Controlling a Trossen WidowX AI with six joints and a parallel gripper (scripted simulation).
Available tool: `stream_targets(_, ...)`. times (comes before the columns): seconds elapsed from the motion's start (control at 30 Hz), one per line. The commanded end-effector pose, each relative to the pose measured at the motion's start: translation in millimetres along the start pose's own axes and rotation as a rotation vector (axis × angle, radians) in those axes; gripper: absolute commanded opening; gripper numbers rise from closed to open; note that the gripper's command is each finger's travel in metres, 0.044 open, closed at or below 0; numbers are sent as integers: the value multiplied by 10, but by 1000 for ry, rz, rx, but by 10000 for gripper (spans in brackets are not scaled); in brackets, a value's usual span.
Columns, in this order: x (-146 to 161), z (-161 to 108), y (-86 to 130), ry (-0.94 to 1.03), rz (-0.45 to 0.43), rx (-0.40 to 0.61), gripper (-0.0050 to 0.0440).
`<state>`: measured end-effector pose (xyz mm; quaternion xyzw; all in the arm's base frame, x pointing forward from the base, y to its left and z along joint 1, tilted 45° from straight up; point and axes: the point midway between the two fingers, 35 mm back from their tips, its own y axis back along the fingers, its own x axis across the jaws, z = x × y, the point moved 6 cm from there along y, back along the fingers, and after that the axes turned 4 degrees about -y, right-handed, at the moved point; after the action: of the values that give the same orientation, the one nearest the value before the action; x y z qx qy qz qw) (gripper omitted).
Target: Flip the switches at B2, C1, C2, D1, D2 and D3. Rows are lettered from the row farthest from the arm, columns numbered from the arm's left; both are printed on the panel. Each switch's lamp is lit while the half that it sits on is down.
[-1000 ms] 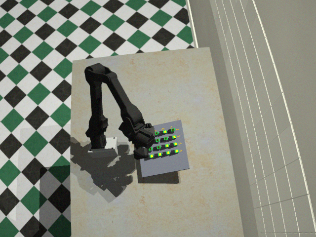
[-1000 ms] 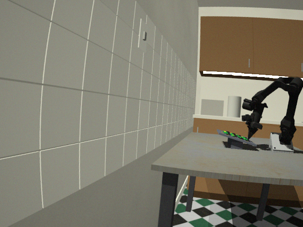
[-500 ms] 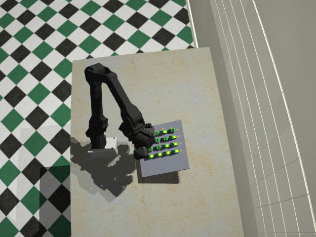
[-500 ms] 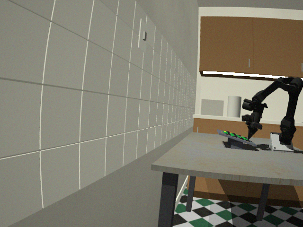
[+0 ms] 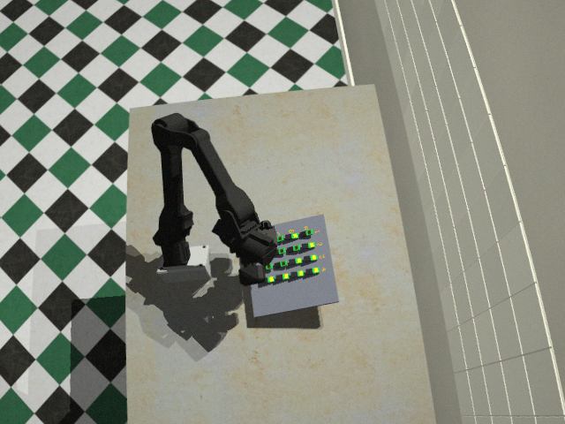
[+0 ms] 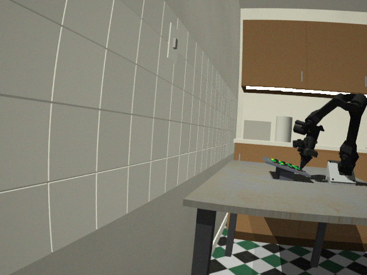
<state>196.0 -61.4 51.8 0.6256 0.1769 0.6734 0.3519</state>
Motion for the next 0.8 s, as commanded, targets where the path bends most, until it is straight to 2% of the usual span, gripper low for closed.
stream_targets(0.0, 3, 12, -18, 4, 3, 1, -50)
stream_targets(0.17, -4, 39, 17, 13, -5, -5, -50)
stream_targets(0.23, -13, 74, 160, 19, -16, -5, -50)
stream_targets(0.33, -40, 127, 511, 43, -39, -10, -50)
stream_targets(0.43, -6, 87, 636, 18, -16, 16, -50)
stream_targets(0.6, -22, 91, 661, 13, -11, 22, -50)
stream_targets(0.77, -291, 346, 652, 19, -12, 19, -50)
